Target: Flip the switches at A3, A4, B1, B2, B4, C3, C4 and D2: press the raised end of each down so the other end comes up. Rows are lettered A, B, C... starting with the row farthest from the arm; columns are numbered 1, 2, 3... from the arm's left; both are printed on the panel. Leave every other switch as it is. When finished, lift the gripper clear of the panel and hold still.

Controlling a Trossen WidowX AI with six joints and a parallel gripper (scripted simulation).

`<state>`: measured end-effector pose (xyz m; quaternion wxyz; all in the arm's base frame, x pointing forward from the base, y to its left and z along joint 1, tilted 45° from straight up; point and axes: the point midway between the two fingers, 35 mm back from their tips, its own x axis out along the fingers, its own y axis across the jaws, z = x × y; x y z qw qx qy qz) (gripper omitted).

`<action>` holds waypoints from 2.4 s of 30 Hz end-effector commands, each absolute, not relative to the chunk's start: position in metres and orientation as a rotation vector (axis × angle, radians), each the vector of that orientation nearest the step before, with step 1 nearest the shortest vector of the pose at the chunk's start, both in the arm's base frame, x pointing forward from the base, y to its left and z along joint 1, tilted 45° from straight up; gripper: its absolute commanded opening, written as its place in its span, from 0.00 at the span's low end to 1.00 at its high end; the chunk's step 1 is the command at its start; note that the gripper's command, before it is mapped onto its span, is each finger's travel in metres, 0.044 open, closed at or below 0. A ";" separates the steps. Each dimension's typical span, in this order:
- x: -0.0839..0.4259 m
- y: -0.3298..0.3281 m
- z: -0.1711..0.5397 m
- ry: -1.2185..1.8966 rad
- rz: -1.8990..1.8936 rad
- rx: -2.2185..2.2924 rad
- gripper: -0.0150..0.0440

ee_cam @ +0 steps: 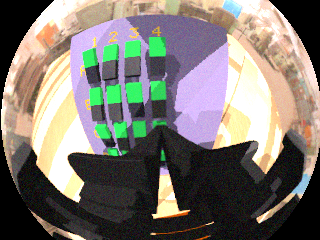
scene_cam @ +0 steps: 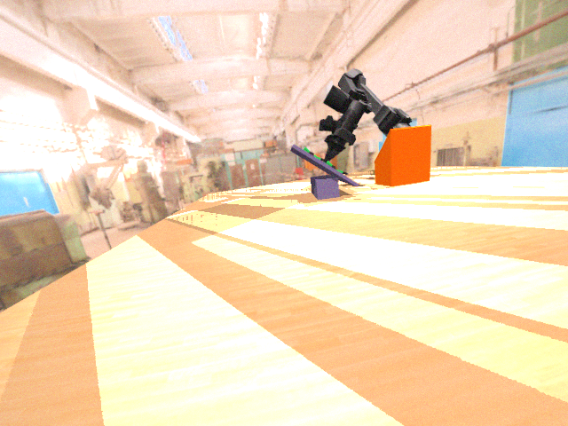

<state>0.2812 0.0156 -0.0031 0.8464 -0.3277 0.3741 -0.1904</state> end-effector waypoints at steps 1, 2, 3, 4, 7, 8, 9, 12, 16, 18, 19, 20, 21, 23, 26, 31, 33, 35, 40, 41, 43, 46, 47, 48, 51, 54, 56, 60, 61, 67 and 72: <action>0.281 0.015 -0.005 0.793 -0.396 -0.693 0.25; 0.281 0.015 -0.005 0.793 -0.396 -0.693 0.25; 0.281 0.015 -0.005 0.793 -0.396 -0.693 0.25; 0.281 0.015 -0.005 0.793 -0.396 -0.693 0.25; 0.282 0.015 -0.005 0.793 -0.396 -0.693 0.25; 0.282 0.015 -0.005 0.793 -0.396 -0.693 0.25; 0.282 0.015 -0.005 0.793 -0.396 -0.693 0.25; 0.281 0.016 -0.004 0.791 -0.401 -0.691 0.25; 0.257 0.039 0.011 0.791 -0.389 -0.687 0.25; 0.243 0.048 0.022 0.778 -0.386 -0.692 0.25; 0.239 0.050 0.025 0.773 -0.385 -0.694 0.25; 0.238 0.051 0.026 0.771 -0.385 -0.695 0.25; 0.238 0.051 0.026 0.771 -0.385 -0.695 0.25; 0.238 0.051 0.026 0.771 -0.385 -0.695 0.25; 0.230 0.055 0.012 0.776 -0.381 -0.692 0.25; 0.201 0.058 -0.030 0.775 -0.382 -0.692 0.25; 0.197 0.057 -0.034 0.773 -0.383 -0.693 0.25; 0.198 0.057 -0.035 0.773 -0.382 -0.693 0.25; 0.215 0.043 -0.050 0.757 -0.372 -0.694 0.25; 0.217 0.040 -0.052 0.752 -0.373 -0.696 0.25; 0.220 0.037 -0.052 0.747 -0.375 -0.698 0.25; 0.220 0.037 -0.052 0.747 -0.375 -0.698 0.25; 0.220 0.037 -0.053 0.747 -0.375 -0.698 0.25; 0.221 0.036 -0.053 0.746 -0.375 -0.699 0.25; 0.226 0.031 -0.056 0.745 -0.376 -0.700 0.25; 0.226 0.031 -0.057 0.745 -0.376 -0.700 0.25; 0.228 0.030 -0.058 0.745 -0.376 -0.700 0.25; 0.231 0.027 -0.061 0.746 -0.375 -0.699 0.25; 0.232 0.026 -0.062 0.746 -0.375 -0.699 0.25; 0.236 0.023 -0.064 0.746 -0.375 -0.700 0.25; 0.236 0.023 -0.064 0.746 -0.375 -0.700 0.25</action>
